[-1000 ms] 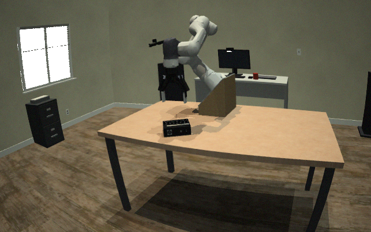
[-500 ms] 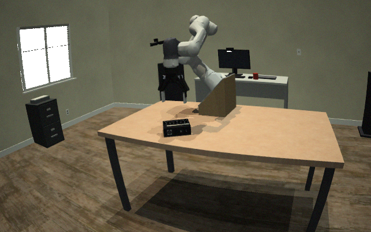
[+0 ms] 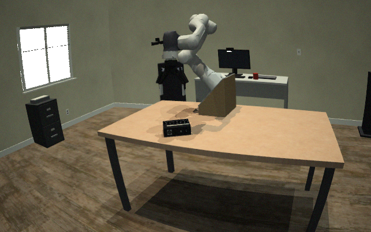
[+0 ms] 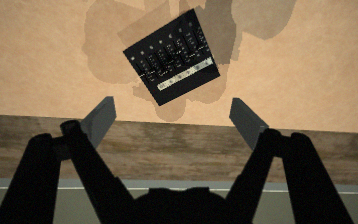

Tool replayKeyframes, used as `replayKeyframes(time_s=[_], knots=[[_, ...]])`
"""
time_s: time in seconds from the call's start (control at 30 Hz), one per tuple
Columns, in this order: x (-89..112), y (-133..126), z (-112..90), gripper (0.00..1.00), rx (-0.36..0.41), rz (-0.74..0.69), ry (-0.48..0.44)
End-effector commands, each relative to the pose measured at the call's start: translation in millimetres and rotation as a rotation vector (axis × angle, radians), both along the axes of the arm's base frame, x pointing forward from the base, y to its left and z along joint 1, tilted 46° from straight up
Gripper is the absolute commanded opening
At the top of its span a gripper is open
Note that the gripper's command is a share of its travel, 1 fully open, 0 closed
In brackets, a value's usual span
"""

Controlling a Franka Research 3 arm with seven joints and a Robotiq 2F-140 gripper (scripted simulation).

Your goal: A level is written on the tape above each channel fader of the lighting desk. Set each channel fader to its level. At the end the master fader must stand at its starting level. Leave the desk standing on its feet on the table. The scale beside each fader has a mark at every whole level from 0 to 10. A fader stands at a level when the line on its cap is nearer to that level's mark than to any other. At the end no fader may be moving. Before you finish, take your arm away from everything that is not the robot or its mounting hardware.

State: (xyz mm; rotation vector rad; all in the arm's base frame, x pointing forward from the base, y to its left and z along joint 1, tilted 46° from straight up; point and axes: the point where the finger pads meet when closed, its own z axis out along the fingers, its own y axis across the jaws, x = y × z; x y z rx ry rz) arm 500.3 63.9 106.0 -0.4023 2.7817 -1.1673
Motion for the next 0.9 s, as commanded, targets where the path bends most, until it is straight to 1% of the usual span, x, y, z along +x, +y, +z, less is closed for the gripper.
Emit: replayKeyframes(time_s=[0.0, 0.03, 0.1, 0.13, 0.17, 0.2, 0.23, 0.3, 0.33, 0.37, 0.4, 0.43, 0.47, 0.53, 0.57, 0.63, 0.67, 0.7, 0.73, 0.77, 0.8, 0.87], knots=[[-4, 39, 45, 1.00, -0.019, 0.177, 0.085], [-4, 39, 45, 1.00, -0.019, 0.177, 0.085], [-9, 64, 83, 1.00, -0.031, 0.296, 0.127], [-9, 64, 83, 1.00, -0.031, 0.296, 0.127], [-13, 76, 104, 1.00, -0.039, 0.362, 0.152], [-13, 76, 104, 1.00, -0.039, 0.362, 0.152], [-18, 86, 127, 1.00, -0.048, 0.432, 0.179], [-18, 86, 127, 1.00, -0.048, 0.432, 0.179], [-23, 95, 149, 1.00, -0.059, 0.506, 0.210], [-28, 101, 172, 1.00, -0.062, 0.546, 0.217], [-28, 101, 172, 1.00, -0.068, 0.568, 0.233], [-33, 104, 194, 1.00, -0.069, 0.600, 0.236], [-33, 104, 194, 1.00, -0.074, 0.622, 0.251], [-41, 102, 232, 1.00, -0.078, 0.683, 0.261], [-41, 102, 232, 1.00, -0.082, 0.705, 0.273], [-45, 90, 260, 1.00, -0.084, 0.756, 0.285], [-45, 80, 268, 1.00, -0.086, 0.779, 0.293], [-43, 69, 272, 1.00, -0.087, 0.799, 0.300], [-40, 58, 272, 1.00, -0.087, 0.818, 0.309], [-35, 45, 268, 1.00, -0.086, 0.834, 0.319], [-30, 33, 259, 1.00, -0.085, 0.849, 0.334], [-30, 33, 259, 1.00, -0.085, 0.849, 0.334]])
